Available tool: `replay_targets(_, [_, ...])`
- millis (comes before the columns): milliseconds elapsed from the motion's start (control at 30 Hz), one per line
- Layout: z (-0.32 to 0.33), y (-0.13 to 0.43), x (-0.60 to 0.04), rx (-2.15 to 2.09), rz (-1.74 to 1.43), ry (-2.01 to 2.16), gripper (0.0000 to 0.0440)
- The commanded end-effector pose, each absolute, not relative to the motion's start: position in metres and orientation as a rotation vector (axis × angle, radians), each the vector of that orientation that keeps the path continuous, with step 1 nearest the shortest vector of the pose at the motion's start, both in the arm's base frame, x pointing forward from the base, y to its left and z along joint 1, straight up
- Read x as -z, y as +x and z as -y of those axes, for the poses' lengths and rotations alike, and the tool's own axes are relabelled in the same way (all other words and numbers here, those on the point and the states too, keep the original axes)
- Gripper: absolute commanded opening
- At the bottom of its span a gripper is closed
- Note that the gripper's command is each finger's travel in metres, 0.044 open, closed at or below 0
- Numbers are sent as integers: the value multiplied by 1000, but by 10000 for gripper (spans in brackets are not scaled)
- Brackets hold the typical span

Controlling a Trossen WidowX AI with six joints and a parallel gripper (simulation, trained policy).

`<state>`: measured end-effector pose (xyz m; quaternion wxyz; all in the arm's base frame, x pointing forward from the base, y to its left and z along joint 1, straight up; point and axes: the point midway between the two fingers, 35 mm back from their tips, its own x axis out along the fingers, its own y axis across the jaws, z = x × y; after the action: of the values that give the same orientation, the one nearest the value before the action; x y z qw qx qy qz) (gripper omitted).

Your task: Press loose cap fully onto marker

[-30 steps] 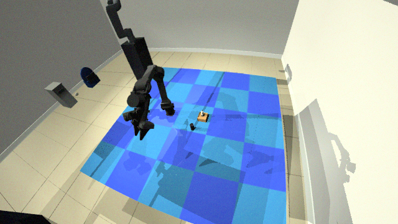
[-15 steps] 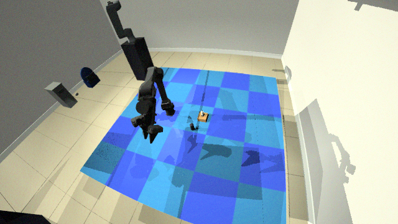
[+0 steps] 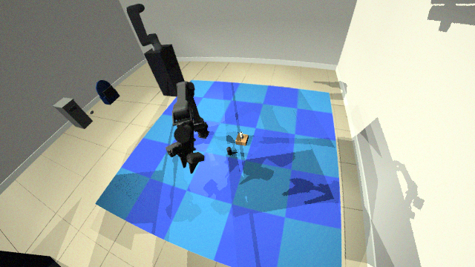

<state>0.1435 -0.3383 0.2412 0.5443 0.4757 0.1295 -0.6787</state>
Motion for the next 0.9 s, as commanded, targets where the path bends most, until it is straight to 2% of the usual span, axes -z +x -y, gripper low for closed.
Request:
replay_targets(0, [336, 151, -234, 1605, -327, 1154, 312])
replay_targets(867, [302, 206, -190, 1580, -459, 1309, 314])
